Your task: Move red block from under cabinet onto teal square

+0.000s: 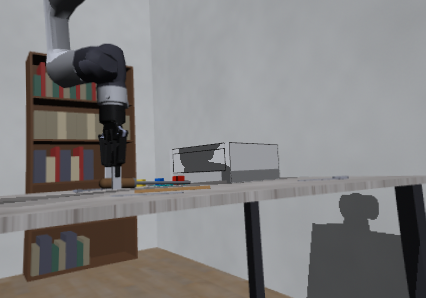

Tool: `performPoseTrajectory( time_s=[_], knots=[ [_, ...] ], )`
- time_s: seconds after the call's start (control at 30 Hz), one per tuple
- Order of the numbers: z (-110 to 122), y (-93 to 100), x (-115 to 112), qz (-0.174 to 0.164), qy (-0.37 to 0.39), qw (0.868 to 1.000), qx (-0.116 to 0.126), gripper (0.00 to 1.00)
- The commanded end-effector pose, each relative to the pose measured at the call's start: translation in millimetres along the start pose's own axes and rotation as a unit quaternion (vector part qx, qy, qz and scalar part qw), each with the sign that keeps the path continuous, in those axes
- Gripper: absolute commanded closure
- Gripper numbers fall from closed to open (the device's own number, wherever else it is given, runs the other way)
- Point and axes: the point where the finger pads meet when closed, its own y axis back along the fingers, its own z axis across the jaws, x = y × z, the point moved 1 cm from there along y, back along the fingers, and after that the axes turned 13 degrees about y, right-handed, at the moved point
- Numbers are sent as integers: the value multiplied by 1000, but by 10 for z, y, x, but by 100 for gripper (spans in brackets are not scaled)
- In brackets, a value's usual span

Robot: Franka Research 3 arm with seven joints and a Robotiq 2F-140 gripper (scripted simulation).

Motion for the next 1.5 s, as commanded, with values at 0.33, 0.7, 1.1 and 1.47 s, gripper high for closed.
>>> performPoseTrajectory(
  time_s=[0.33,0.7,1.1,1.47],
  knots=[
    [-40,13,-113,6,-5,1000,-1,100],
    [-51,13,-164,6,-5,1000,-1,100],
    [-52,13,-169,6,-5,1000,-1,100],
    [-52,13,-169,6,-5,1000,-1,100]
  ],
)
